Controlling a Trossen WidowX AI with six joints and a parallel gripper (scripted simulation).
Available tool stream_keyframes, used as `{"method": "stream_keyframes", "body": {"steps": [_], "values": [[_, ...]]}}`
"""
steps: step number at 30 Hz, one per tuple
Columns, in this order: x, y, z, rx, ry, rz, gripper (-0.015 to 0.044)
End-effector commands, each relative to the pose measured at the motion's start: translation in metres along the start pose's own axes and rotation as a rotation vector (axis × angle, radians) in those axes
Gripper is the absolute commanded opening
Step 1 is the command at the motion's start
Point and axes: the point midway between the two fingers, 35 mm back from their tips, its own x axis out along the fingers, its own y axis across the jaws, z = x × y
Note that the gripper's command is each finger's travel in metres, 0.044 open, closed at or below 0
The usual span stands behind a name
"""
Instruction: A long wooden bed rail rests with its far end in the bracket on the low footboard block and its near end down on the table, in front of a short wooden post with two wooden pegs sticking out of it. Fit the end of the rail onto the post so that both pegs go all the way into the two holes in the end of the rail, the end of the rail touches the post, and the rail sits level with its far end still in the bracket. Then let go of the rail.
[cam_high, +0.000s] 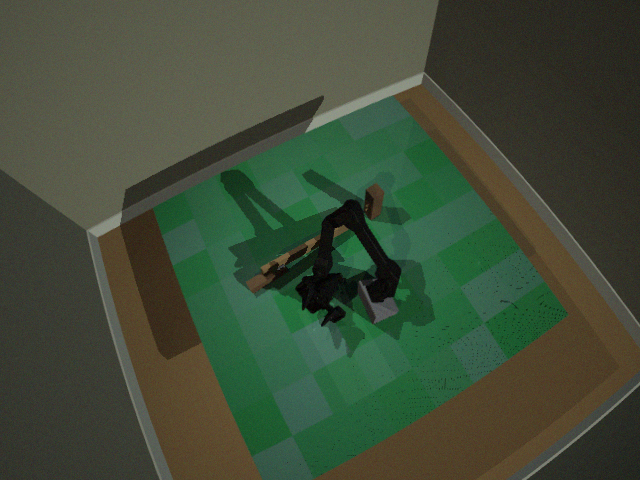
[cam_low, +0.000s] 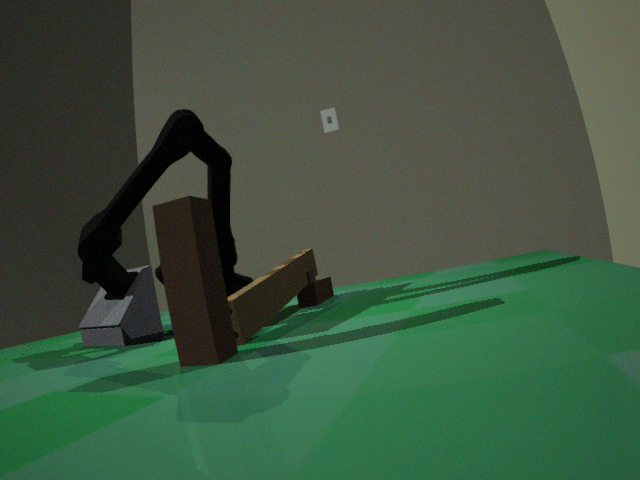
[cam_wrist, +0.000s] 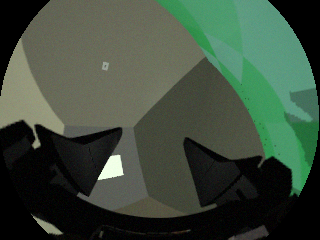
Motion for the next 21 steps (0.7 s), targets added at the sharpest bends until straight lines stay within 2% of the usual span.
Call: {"method": "stream_keyframes", "body": {"steps": [1, 5, 11, 21], "values": [[0.000, 0.000, 0.000, -0.007, -0.002, -0.004, 0.0426], [-0.004, 0.005, 0.004, -0.164, -0.054, -0.098, 0.0440], [-0.027, 0.025, 0.017, -0.614, -0.205, -0.397, 0.0440], [-0.111, 0.089, 0.017, -1.241, -0.459, -1.033, 0.0440]]}}
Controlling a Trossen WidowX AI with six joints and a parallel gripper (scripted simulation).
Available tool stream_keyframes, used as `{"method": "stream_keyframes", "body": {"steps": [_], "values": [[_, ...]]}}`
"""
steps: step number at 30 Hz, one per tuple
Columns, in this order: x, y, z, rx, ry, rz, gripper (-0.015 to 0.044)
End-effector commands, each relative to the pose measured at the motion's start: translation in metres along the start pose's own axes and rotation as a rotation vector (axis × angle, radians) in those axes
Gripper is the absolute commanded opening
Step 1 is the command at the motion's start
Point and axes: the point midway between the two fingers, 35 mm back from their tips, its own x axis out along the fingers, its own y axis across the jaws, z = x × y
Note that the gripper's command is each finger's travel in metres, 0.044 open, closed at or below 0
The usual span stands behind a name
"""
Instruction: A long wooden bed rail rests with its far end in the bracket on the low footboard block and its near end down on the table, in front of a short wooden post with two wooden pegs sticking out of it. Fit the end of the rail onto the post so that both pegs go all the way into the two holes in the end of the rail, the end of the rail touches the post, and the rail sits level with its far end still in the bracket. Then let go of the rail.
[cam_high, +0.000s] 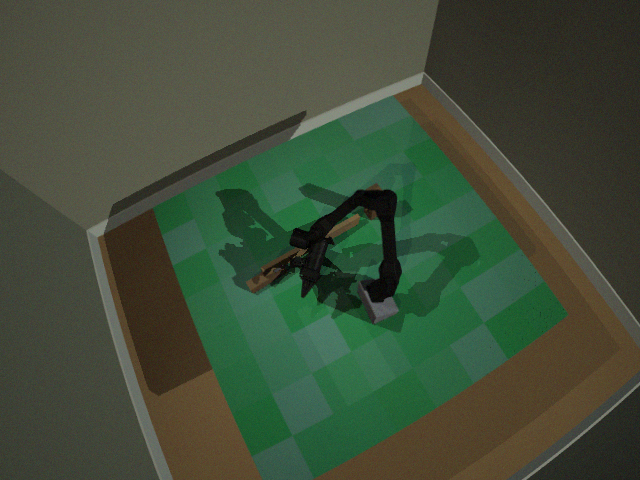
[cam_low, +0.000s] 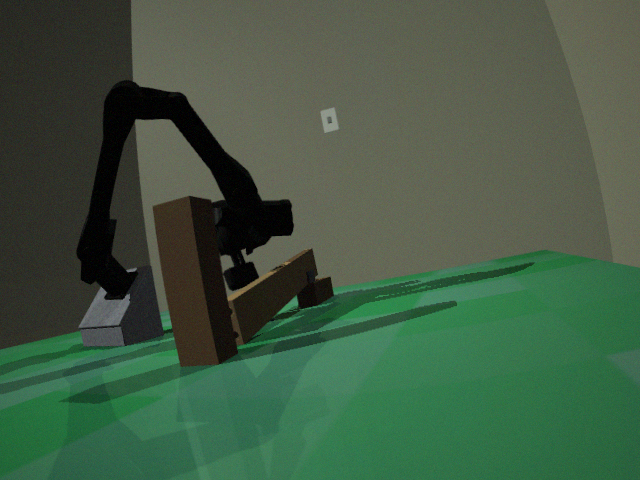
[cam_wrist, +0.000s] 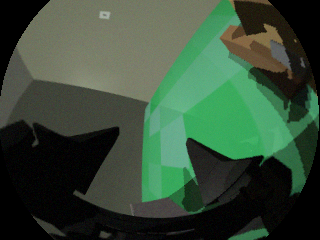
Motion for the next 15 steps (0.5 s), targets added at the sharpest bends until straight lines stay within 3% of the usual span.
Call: {"method": "stream_keyframes", "body": {"steps": [1, 6, 10, 15], "values": [[-0.047, -0.019, 0.020, -0.244, -0.041, -0.276, 0.0440], [-0.116, -0.038, 0.030, -0.482, -0.007, -0.618, 0.0440], [-0.142, -0.047, 0.027, -0.539, 0.042, -0.733, 0.0440], [-0.209, -0.078, -0.003, -0.621, 0.288, -0.961, 0.0440]]}}
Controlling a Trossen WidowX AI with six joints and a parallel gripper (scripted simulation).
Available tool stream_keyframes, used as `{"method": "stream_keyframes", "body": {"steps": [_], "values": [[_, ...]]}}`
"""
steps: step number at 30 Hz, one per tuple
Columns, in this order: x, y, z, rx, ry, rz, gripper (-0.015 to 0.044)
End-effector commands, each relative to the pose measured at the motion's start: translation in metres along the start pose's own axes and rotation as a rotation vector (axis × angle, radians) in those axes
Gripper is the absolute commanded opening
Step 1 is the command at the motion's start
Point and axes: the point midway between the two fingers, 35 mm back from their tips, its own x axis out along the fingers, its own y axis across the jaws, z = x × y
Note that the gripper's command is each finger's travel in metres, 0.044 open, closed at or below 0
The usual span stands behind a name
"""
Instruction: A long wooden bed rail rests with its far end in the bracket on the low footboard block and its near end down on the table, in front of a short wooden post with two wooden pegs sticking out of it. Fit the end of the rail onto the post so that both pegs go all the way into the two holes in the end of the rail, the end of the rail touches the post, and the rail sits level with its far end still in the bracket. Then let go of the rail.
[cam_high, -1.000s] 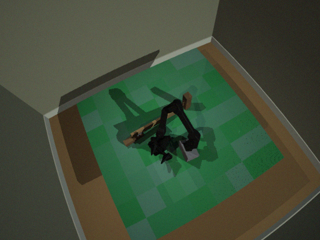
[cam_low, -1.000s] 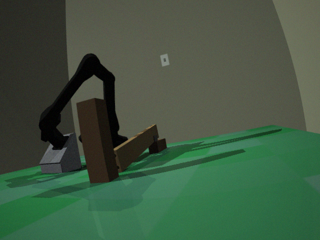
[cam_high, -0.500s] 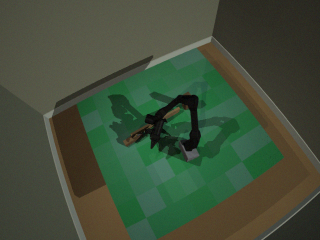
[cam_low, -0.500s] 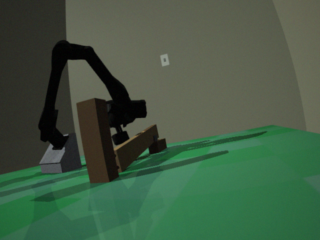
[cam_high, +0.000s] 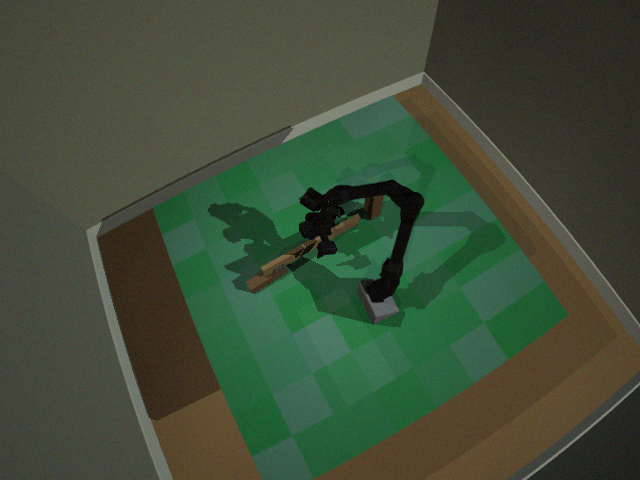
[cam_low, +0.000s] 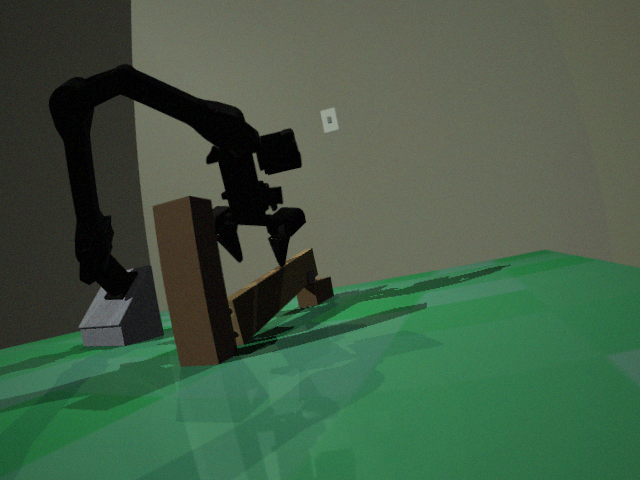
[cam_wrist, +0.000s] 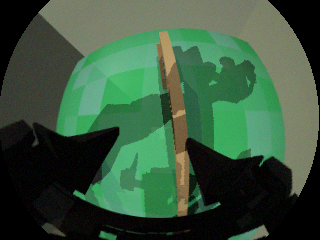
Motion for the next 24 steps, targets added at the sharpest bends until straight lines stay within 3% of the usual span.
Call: {"method": "stream_keyframes", "body": {"steps": [1, 6, 24], "values": [[-0.026, -0.036, -0.052, -0.123, 0.199, -0.122, 0.0440], [-0.061, -0.063, -0.113, -0.278, 0.464, -0.181, 0.0440], [-0.049, -0.069, -0.121, -0.284, 0.474, -0.182, 0.0440]]}}
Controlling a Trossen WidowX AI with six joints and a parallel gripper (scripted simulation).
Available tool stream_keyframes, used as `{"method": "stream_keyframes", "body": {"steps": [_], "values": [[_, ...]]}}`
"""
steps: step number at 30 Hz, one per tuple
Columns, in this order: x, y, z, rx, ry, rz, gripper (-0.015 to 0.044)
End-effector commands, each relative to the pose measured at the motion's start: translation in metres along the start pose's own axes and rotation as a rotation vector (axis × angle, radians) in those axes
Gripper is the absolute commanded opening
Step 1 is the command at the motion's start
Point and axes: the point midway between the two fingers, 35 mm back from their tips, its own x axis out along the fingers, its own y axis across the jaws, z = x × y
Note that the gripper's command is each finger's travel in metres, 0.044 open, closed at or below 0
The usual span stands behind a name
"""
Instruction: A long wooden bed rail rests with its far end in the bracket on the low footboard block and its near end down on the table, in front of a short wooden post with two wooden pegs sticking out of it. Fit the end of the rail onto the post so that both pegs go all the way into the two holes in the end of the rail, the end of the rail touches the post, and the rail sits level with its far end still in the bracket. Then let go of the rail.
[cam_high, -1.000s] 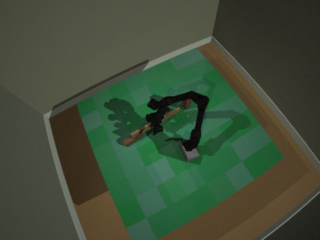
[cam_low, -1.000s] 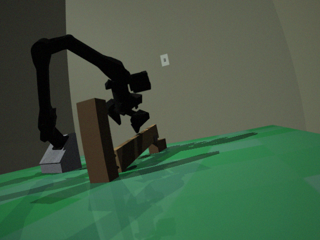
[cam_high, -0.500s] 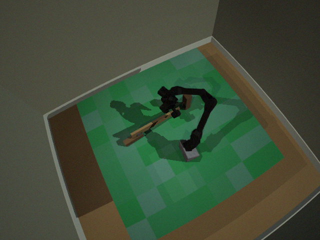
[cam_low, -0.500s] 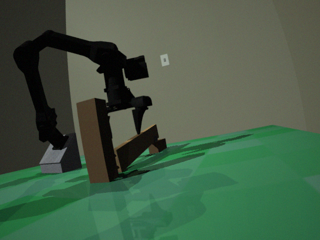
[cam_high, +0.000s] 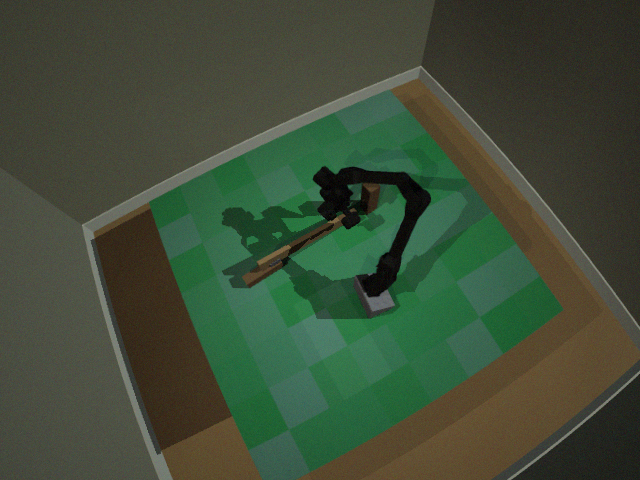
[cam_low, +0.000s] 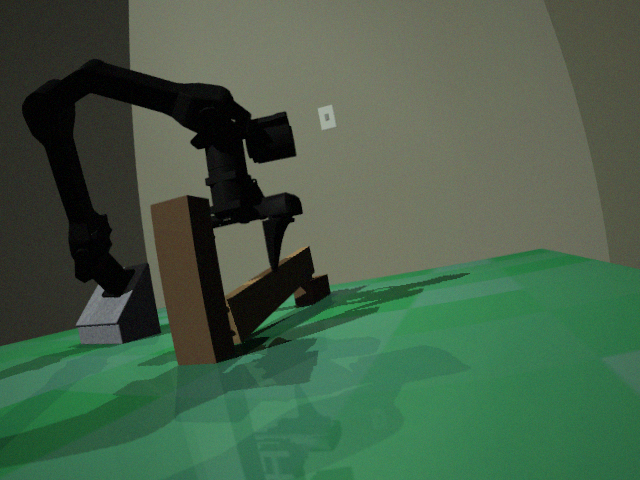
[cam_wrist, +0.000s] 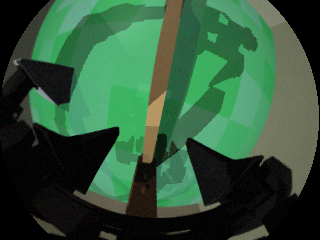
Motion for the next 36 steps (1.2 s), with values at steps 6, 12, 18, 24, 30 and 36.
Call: {"method": "stream_keyframes", "body": {"steps": [6, 12, 18, 24, 30, 36], "values": [[0.017, 0.001, 0.000, -0.007, 0.005, 0.007, 0.0440], [0.026, 0.001, 0.000, -0.007, 0.005, 0.007, 0.0440], [0.036, 0.001, 0.000, -0.007, 0.006, 0.007, 0.0440], [0.046, 0.002, -0.001, -0.007, 0.007, 0.007, 0.0440], [0.055, 0.003, -0.001, -0.007, 0.008, 0.008, 0.0440], [0.062, 0.004, -0.001, -0.007, 0.009, 0.008, 0.0440]]}}
